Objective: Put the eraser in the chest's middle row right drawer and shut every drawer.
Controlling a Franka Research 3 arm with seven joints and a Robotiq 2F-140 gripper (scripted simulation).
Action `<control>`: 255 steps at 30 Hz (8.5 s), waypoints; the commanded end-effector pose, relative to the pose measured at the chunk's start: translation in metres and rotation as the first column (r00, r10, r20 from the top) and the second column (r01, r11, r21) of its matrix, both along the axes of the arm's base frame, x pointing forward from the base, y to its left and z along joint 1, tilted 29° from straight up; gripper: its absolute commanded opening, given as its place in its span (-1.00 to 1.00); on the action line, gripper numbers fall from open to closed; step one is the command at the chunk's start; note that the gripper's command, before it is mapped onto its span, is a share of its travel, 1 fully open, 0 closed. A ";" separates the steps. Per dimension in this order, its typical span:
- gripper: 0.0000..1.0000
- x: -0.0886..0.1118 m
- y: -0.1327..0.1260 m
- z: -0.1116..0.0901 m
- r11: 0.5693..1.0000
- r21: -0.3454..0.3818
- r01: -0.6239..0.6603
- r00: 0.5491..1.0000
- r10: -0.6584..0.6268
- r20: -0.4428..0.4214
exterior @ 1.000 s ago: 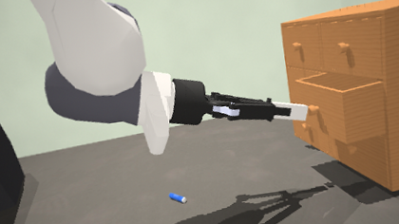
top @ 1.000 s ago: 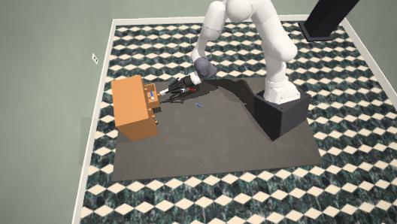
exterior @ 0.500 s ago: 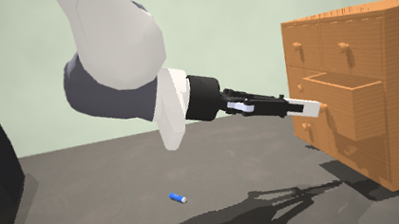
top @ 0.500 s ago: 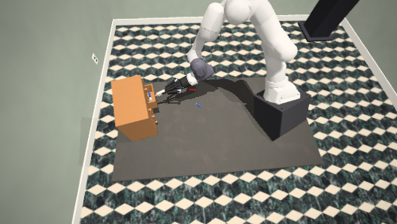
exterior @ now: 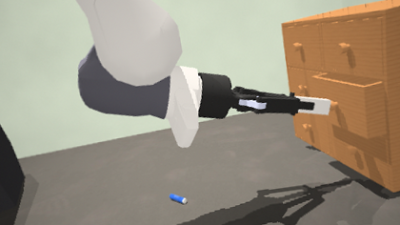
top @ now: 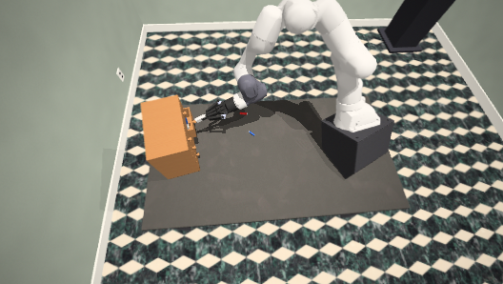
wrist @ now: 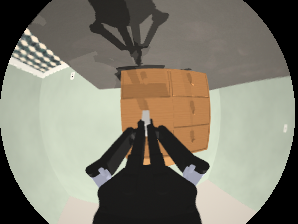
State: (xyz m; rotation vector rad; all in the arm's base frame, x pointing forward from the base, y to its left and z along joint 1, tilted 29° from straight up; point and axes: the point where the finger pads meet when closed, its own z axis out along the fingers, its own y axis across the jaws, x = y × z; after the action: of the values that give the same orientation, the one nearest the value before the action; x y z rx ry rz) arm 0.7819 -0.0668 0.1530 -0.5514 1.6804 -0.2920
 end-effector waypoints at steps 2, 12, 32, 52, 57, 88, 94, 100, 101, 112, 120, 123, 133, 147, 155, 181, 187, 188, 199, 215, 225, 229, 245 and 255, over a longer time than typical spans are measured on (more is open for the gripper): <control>-0.80 0.004 0.001 -0.002 1.000 0.011 0.006 1.000 -0.006 -0.008; -0.80 0.015 0.005 -0.001 1.000 0.011 0.006 1.000 -0.006 -0.008; -0.80 0.026 0.008 0.001 1.000 0.011 0.006 1.000 -0.006 -0.008; -0.80 0.028 0.008 0.001 1.000 0.011 0.006 1.000 -0.006 -0.008; -0.80 0.028 0.008 0.001 1.000 0.011 0.006 1.000 -0.006 -0.008; -0.80 0.028 0.008 0.001 1.000 0.011 0.006 1.000 -0.006 -0.008; -0.80 0.028 0.008 0.001 1.000 0.011 0.006 1.000 -0.006 -0.008; -0.80 0.026 0.008 0.001 1.000 0.011 0.006 1.000 -0.006 -0.008; -0.80 0.026 0.008 0.001 1.000 0.011 0.006 1.000 -0.006 -0.008; -0.80 -0.013 -0.003 -0.004 1.000 0.011 0.006 1.000 -0.006 -0.008; -0.80 -0.020 -0.005 -0.004 1.000 0.011 0.006 1.000 -0.006 -0.008; -0.80 -0.024 -0.006 -0.004 1.000 0.011 0.006 1.000 -0.006 -0.008; -0.80 -0.068 -0.010 0.006 1.000 0.011 0.006 1.000 -0.006 -0.008; -0.80 -0.072 0.018 0.013 0.994 0.079 -0.079 0.996 0.081 -0.022; -0.80 -0.078 0.069 0.021 0.955 0.198 -0.222 0.969 0.239 -0.065; -0.80 -0.102 0.134 0.024 0.858 0.356 -0.370 0.878 0.449 -0.168; -0.80 -0.107 0.141 0.024 0.843 0.377 -0.384 0.860 0.475 -0.187; -0.80 -0.108 0.143 0.024 0.839 0.382 -0.387 0.855 0.481 -0.192; -0.80 -0.123 0.164 0.022 0.800 0.437 -0.412 0.798 0.548 -0.252; -0.80 -0.146 0.185 0.018 0.760 0.498 -0.419 0.708 0.616 -0.345; -0.80 -0.160 0.194 0.014 0.746 0.526 -0.409 0.650 0.643 -0.406; -0.80 -0.167 0.198 0.012 0.742 0.537 -0.401 0.619 0.652 -0.438; -0.80 -0.193 0.205 0.003 0.750 0.556 -0.359 0.508 0.657 -0.558; -0.80 -0.207 0.204 -0.002 0.768 0.551 -0.326 0.444 0.639 -0.628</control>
State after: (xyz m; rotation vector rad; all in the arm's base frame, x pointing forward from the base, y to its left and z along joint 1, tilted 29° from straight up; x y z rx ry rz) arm 0.5781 0.1395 0.1529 -1.0323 2.1530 0.7943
